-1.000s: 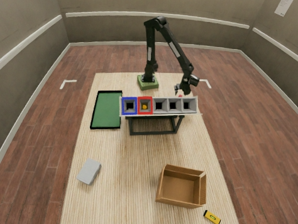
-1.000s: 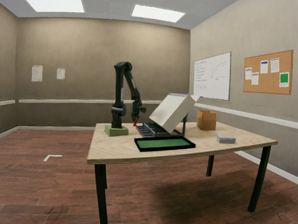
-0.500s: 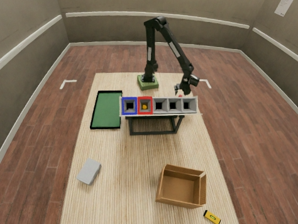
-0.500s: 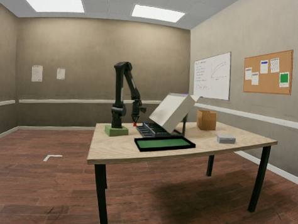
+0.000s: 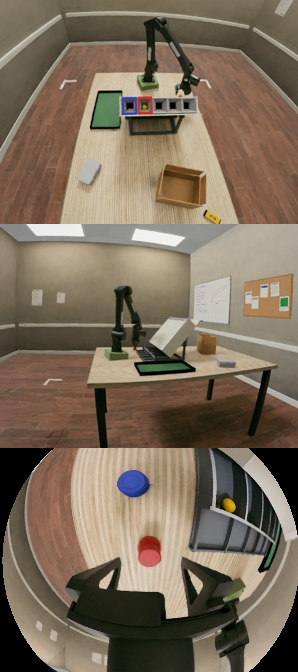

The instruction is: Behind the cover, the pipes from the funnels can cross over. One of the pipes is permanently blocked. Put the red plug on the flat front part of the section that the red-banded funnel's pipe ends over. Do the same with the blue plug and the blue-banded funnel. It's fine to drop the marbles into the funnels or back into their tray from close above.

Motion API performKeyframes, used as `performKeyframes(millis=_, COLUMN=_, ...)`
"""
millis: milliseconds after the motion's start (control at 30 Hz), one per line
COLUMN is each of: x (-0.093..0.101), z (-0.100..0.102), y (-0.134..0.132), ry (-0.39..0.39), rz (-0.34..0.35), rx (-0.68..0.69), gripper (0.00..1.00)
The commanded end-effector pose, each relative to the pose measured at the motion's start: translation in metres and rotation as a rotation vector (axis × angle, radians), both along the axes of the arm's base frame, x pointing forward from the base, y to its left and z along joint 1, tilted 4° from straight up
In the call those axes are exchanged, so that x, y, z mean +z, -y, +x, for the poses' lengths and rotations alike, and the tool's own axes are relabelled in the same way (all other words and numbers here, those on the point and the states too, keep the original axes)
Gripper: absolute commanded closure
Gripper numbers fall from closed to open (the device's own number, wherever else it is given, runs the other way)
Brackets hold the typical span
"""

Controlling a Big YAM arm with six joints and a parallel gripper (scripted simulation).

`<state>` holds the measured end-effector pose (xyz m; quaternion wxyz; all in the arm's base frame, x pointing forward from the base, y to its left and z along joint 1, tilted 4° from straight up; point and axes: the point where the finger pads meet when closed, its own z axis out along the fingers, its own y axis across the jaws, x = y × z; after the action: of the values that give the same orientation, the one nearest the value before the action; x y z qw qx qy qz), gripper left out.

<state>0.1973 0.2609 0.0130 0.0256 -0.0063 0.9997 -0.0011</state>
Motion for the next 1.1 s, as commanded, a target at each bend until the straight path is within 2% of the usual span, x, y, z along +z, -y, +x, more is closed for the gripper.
performKeyframes(millis=0, x=0.0113, z=0.0095, y=-0.0188, ry=0.021, rz=0.028, rx=0.001, gripper=0.13)
performKeyframes(millis=1067, x=0.0092, z=0.0072, y=-0.0192, ry=0.007, rz=0.009, rx=0.002, gripper=0.13)
